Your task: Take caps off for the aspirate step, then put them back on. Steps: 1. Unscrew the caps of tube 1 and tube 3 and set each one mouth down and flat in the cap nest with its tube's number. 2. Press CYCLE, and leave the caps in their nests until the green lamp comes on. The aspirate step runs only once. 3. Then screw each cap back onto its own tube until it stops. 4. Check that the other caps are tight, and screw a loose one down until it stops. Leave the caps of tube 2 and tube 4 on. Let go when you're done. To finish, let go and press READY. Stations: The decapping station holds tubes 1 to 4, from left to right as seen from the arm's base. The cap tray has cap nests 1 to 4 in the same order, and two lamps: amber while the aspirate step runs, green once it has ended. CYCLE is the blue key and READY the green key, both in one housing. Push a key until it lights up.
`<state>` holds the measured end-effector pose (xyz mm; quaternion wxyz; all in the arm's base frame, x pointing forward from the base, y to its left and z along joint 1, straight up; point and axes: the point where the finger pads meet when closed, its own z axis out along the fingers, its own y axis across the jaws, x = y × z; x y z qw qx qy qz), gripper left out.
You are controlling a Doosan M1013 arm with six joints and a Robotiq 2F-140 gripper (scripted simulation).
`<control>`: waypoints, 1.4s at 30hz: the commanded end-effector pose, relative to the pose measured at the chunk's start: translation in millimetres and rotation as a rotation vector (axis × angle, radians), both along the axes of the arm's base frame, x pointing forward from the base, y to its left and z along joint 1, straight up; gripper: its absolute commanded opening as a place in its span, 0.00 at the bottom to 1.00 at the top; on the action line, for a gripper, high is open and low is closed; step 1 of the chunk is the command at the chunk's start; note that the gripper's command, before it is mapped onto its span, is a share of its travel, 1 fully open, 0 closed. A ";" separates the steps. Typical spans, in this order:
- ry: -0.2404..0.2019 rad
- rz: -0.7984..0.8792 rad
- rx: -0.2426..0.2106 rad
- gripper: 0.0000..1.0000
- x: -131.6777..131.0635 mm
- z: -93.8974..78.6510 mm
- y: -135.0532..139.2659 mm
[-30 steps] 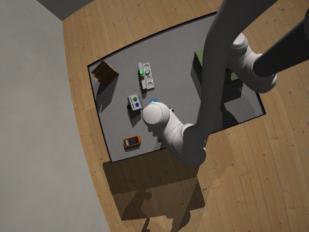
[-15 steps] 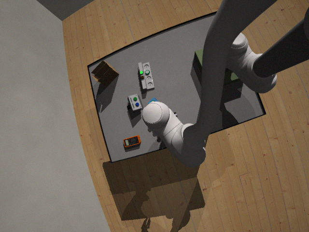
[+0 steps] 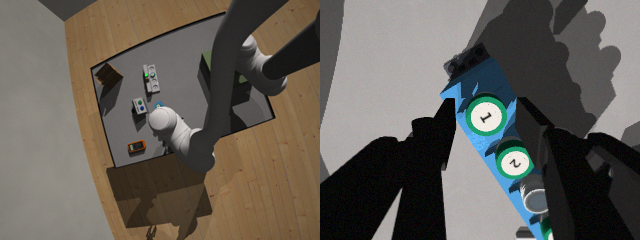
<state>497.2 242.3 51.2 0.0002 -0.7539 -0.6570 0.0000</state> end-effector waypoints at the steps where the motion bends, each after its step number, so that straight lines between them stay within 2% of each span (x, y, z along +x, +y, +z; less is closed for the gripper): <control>1: -0.001 0.000 0.001 0.41 0.5 0.7 0.3; 2: -0.001 0.000 0.001 0.41 0.5 0.7 0.3; 6: -0.002 0.317 0.001 0.41 0.5 1.1 0.4; 8: -0.002 0.317 0.001 0.41 0.5 1.1 0.4; 11: -0.002 0.571 0.000 0.41 0.5 1.0 0.4; 19: -0.002 1.029 -0.002 0.41 0.5 1.0 0.4; 28: -0.002 1.047 0.000 0.41 0.5 1.0 0.4; 29: -0.002 1.047 0.000 0.30 0.5 1.0 0.4; 42: -0.002 1.047 0.000 0.30 0.5 1.1 0.4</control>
